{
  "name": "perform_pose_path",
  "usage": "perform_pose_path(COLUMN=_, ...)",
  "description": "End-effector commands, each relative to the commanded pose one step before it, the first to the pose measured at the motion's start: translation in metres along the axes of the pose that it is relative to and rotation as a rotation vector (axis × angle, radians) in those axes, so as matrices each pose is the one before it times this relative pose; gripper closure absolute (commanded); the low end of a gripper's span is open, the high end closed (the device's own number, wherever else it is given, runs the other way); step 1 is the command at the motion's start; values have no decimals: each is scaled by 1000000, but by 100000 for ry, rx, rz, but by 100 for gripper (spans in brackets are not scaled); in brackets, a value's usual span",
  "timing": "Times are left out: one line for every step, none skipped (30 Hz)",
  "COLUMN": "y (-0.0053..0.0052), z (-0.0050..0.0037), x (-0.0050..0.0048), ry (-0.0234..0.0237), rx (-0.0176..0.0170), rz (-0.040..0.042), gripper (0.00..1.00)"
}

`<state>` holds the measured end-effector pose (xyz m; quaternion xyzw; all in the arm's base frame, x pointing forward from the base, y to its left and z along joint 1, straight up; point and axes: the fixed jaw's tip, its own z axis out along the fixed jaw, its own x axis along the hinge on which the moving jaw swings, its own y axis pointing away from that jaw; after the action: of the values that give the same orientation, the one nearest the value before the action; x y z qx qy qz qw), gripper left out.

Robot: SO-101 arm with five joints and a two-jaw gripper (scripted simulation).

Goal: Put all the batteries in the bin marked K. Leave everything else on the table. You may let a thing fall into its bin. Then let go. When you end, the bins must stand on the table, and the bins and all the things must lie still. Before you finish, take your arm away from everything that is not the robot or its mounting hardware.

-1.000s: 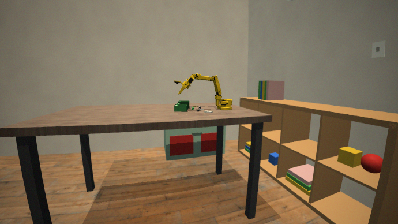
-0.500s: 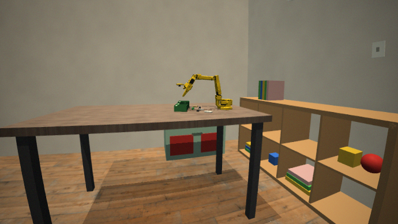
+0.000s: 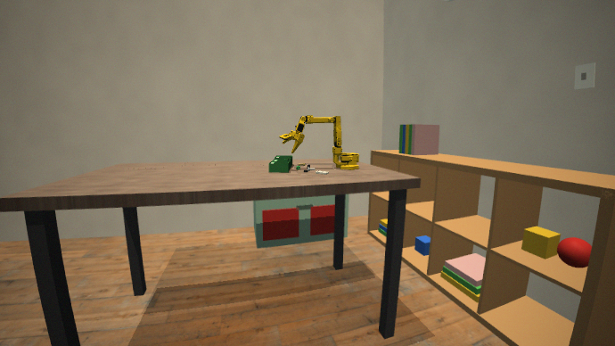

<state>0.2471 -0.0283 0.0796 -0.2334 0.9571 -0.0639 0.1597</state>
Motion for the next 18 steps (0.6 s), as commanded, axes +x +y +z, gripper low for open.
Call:
perform_pose_path(y=-2056, z=-11073, x=9246, ry=-712, rx=1641, rz=-12620, gripper=47)
perform_pose_path(y=1696, z=90, x=3769, ry=1205, rx=-964, rz=-3336, gripper=49)
perform_pose_path(y=1819, z=114, x=3655, ry=1152, rx=-999, rz=-3293, gripper=51)
perform_pose_path(y=1935, z=135, x=3519, ry=1089, rx=-1034, rz=-3242, gripper=52)
perform_pose_path(y=2038, z=153, x=3383, ry=1030, rx=-1057, rz=-3191, gripper=54)
perform_pose_path(y=2121, z=179, x=3235, ry=970, rx=-1080, rz=-3128, gripper=55)
perform_pose_path(y=2194, z=195, x=3082, ry=901, rx=-1094, rz=-3062, gripper=57)
perform_pose_path(y=2250, z=207, x=2926, ry=841, rx=-1100, rz=-2993, gripper=58)
perform_pose_path(y=2292, z=232, x=2765, ry=779, rx=-1106, rz=-2914, gripper=59)
perform_pose_path(y=2321, z=240, x=2596, ry=716, rx=-1101, rz=-2832, gripper=61)
perform_pose_path(y=2327, z=250, x=2443, ry=654, rx=-1090, rz=-2744, gripper=62)
perform_pose_path(y=0, z=0, x=0, ry=0, rx=0, rz=0, gripper=62)
perform_pose_path(y=0, z=0, x=0, ry=0, rx=0, rz=0, gripper=62)
perform_pose_path(y=2326, z=266, x=2273, ry=598, rx=-1078, rz=-2655, gripper=63)
perform_pose_path(y=2308, z=272, x=2112, ry=538, rx=-1055, rz=-2560, gripper=65)
perform_pose_path(y=2277, z=274, x=1961, ry=483, rx=-1033, rz=-2459, gripper=66)
perform_pose_path(y=2232, z=284, x=1805, ry=435, rx=-1005, rz=-2359, gripper=67)
perform_pose_path(y=2180, z=278, x=1660, ry=384, rx=-970, rz=-2252, gripper=68)
